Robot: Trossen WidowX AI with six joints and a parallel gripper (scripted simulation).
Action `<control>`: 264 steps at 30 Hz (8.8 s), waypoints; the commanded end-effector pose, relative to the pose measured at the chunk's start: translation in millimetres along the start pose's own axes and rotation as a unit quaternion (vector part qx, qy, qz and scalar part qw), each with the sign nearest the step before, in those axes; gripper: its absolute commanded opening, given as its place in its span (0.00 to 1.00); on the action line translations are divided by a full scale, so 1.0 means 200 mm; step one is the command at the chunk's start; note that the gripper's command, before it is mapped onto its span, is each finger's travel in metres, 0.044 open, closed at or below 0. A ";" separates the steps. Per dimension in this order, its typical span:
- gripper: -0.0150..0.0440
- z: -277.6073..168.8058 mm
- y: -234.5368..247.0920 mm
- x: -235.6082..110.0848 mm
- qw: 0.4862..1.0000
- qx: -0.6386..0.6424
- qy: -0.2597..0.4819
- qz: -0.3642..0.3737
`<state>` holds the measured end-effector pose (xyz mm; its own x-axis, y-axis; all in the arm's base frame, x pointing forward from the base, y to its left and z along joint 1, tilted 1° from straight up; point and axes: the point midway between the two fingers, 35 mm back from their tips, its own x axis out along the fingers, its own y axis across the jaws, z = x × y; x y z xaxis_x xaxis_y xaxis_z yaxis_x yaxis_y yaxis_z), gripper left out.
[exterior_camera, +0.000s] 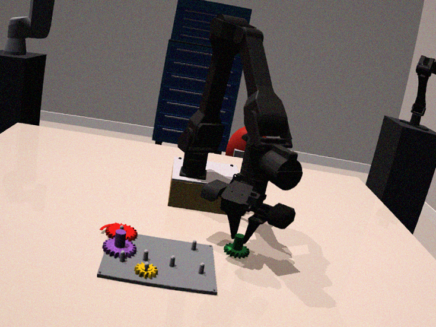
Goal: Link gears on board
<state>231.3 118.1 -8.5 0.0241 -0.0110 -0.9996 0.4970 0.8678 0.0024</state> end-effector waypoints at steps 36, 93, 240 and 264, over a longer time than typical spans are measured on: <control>0.25 0.03 0.06 -0.34 1.000 0.001 0.002 0.001; 0.25 0.25 -0.05 -0.62 1.000 0.017 0.002 -0.003; 0.25 0.91 -0.52 -0.10 0.844 0.536 -0.009 -0.001; 0.25 0.90 -0.52 -0.15 0.880 0.476 -0.009 -0.001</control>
<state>338.1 -61.4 24.5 0.0397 -0.0274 -0.9988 0.9990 -0.0171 0.0401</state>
